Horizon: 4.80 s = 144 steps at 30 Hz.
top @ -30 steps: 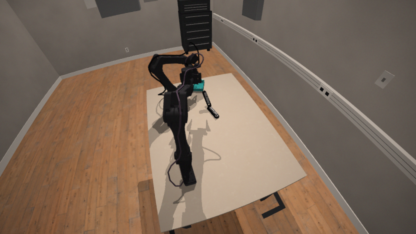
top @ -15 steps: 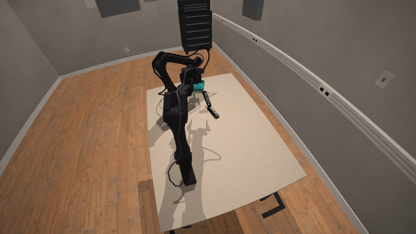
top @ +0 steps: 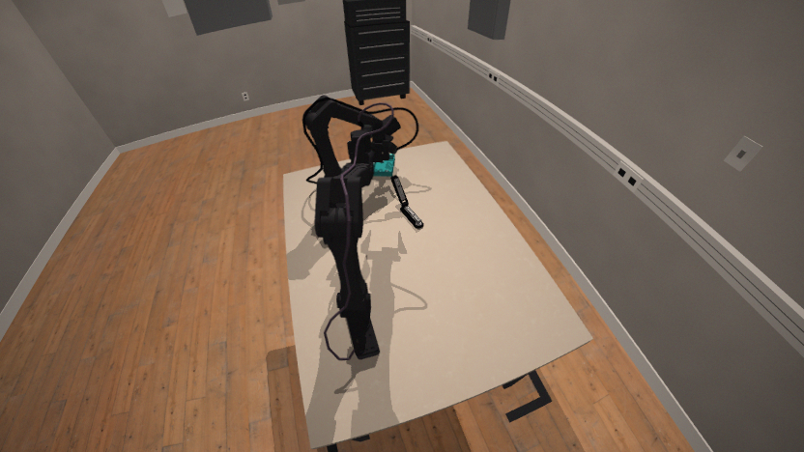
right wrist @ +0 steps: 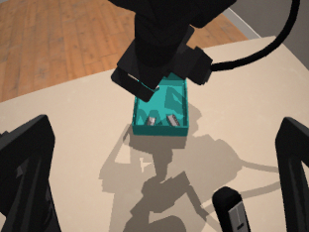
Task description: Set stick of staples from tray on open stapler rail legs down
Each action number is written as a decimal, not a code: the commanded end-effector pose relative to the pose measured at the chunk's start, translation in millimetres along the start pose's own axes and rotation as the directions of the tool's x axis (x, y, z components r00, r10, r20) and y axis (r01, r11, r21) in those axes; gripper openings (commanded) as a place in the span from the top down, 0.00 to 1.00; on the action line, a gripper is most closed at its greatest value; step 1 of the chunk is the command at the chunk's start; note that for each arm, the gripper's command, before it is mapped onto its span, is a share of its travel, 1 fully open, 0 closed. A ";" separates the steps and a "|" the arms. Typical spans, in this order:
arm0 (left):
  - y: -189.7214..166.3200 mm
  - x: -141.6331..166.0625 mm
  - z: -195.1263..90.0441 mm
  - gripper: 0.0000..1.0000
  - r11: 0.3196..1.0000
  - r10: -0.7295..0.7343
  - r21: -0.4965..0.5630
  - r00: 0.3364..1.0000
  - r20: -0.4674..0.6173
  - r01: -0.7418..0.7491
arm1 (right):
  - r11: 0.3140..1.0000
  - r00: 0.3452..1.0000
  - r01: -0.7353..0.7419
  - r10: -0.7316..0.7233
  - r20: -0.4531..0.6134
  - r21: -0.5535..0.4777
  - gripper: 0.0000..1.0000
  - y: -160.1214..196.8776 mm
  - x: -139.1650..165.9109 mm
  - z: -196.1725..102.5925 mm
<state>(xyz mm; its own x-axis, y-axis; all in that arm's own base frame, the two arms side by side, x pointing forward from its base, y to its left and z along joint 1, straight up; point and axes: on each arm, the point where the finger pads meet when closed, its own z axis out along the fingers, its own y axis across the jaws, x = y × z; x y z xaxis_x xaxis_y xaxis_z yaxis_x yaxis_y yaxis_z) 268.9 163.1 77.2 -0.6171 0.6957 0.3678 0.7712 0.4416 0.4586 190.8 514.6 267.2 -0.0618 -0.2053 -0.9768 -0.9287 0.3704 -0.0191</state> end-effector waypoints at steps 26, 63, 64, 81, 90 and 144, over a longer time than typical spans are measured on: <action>17.7 11.3 30.7 0.00 0.704 0.709 0.150 0.675 -0.205 -0.694 | 1.000 1.000 0.002 -0.002 0.028 0.001 0.00 -0.1 -11.9 -4.9; 20.5 -6.3 29.4 0.73 0.987 -0.158 0.012 0.982 -0.103 0.160 | 1.000 1.000 0.002 -0.002 0.028 0.001 0.00 -0.1 -11.9 -4.9; 20.5 -6.6 29.4 0.73 0.980 -0.194 0.013 0.976 -0.100 0.197 | 1.000 1.000 0.002 -0.002 0.028 0.001 0.00 -0.1 -11.9 -4.9; 20.5 -12.0 28.3 0.73 0.679 -0.728 0.043 0.679 -0.095 0.733 | 1.000 1.000 0.002 -0.002 0.028 0.001 0.00 -0.1 -11.9 -4.9; 20.4 -14.5 27.2 0.73 0.425 -0.895 0.055 0.429 -0.120 0.903 | 1.000 1.000 0.002 -0.002 0.028 0.001 0.00 -0.1 -11.9 -4.9; 4.0 -10.2 26.9 0.73 -0.863 -0.352 -0.275 -0.895 -0.274 0.423 | 1.000 1.000 0.002 -0.002 0.028 0.001 0.00 -0.1 -11.9 -4.9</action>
<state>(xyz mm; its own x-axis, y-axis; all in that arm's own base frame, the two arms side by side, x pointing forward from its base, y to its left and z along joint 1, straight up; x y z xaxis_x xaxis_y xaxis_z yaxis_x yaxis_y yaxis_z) 274.0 166.9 39.8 0.2091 -0.9442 -0.2544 -0.9753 -0.2203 0.0162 190.8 514.6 267.2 -0.0618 -0.2052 -0.9768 -0.9287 0.3704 -0.0191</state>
